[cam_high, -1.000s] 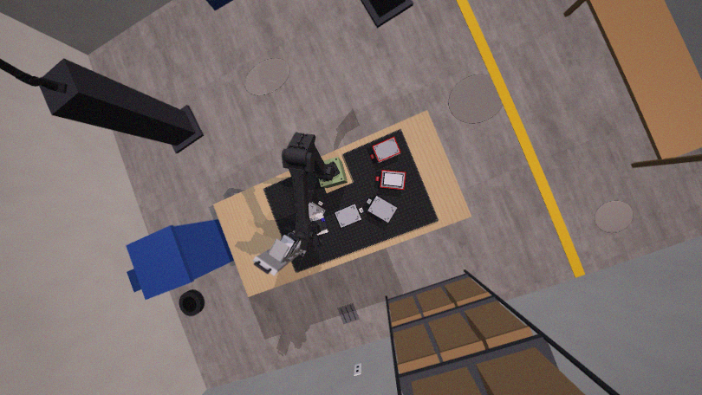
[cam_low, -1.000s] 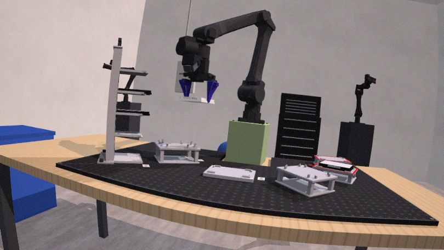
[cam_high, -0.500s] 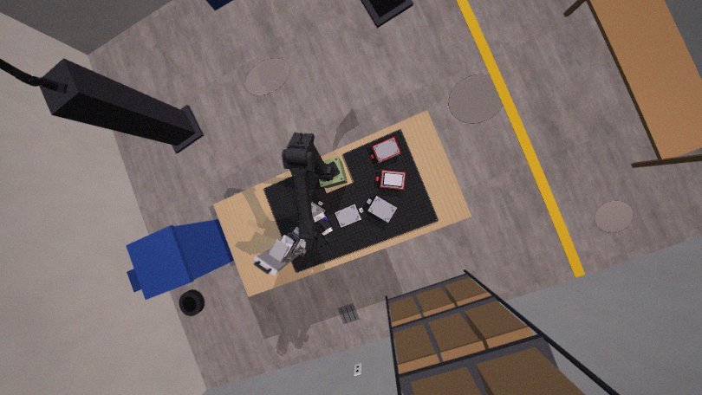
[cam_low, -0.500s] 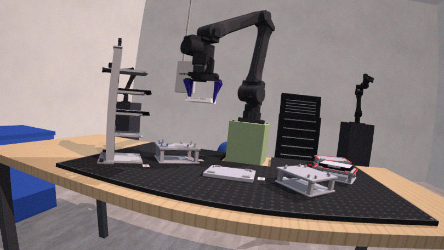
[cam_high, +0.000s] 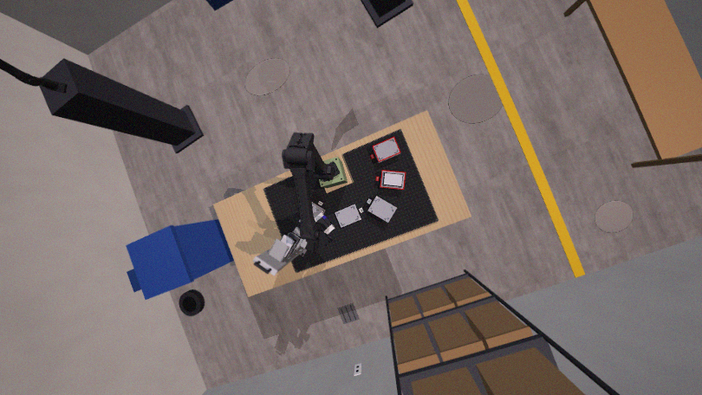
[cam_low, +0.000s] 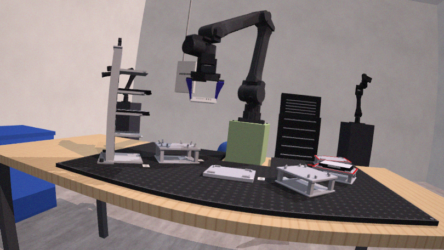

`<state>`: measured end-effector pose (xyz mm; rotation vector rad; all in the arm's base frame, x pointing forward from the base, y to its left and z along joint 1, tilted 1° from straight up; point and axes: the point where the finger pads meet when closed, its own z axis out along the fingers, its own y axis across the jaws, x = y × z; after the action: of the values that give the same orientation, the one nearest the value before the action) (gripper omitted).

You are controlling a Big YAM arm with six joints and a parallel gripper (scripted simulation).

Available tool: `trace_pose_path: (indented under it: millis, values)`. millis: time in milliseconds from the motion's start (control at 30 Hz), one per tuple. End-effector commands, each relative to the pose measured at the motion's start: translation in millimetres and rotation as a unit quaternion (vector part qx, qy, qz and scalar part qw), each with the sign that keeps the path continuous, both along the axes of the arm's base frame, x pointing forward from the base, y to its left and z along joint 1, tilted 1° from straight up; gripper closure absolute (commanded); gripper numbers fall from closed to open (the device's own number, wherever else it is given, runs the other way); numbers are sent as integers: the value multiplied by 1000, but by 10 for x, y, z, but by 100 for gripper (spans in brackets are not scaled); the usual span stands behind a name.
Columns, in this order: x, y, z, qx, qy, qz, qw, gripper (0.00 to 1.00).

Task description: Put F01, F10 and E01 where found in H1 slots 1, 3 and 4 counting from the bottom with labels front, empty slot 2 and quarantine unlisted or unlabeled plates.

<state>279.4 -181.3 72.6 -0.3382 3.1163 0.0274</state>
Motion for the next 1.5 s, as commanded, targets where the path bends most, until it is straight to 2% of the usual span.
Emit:
trace_pose_path:
  millis: [0,567,1000,1233,1467]
  values:
    - [59,132,93,-6,-11,48,999,14]
    - [244,600,101,-5,-13,172,985,14]
    - [224,558,100,-7,-14,255,967,14]
    - [224,558,99,-7,-14,311,950,14]
    - [283,831,102,-7,-16,394,919,14]
